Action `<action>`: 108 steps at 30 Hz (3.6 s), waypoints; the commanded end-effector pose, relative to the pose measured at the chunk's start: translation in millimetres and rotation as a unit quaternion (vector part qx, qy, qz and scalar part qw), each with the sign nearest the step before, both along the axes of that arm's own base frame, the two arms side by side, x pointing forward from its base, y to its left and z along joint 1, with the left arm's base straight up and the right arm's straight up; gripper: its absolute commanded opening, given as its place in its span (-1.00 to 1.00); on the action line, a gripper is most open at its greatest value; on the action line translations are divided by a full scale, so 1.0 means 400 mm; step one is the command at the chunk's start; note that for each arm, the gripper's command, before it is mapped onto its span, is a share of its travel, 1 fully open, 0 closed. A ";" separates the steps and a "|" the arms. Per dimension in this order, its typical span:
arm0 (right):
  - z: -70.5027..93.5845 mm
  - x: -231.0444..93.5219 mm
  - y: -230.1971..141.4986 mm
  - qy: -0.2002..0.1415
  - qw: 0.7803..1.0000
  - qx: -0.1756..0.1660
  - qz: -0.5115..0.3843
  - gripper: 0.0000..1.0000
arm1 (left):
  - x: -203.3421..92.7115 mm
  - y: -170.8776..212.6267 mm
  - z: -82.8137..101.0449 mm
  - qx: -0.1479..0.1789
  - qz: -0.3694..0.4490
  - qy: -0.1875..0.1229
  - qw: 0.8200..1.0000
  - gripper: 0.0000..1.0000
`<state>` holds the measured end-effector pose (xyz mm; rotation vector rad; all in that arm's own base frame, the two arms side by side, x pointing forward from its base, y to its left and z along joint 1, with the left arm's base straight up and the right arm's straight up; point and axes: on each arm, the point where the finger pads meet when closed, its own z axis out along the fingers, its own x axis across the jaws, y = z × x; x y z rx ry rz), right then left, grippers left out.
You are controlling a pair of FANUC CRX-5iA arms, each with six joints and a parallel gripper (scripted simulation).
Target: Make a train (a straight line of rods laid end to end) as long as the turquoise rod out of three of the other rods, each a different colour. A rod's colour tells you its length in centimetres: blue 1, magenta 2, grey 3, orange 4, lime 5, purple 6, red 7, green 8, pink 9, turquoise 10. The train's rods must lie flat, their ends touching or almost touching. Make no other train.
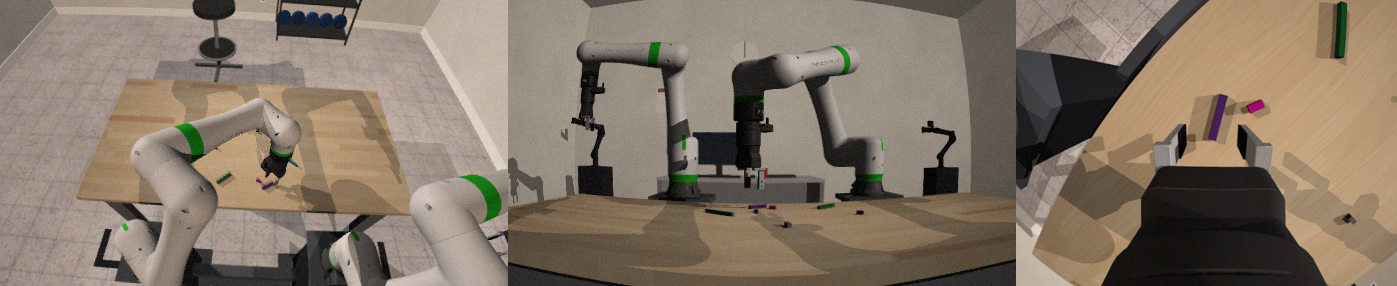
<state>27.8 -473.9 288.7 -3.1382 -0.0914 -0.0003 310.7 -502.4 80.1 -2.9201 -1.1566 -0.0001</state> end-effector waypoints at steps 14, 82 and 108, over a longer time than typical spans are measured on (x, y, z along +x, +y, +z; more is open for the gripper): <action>0.002 0.000 -0.001 0.000 1.000 -0.001 0.000 1.00 | 0.001 -0.001 0.003 -0.001 0.000 0.000 1.000 1.00; 0.002 0.000 -0.001 0.000 1.000 -0.001 0.000 1.00 | -0.012 -0.030 0.003 -0.001 0.485 0.000 0.874 1.00; 0.002 0.000 -0.001 0.000 1.000 -0.001 0.000 1.00 | 0.024 -0.048 0.003 -0.001 0.813 0.000 0.582 1.00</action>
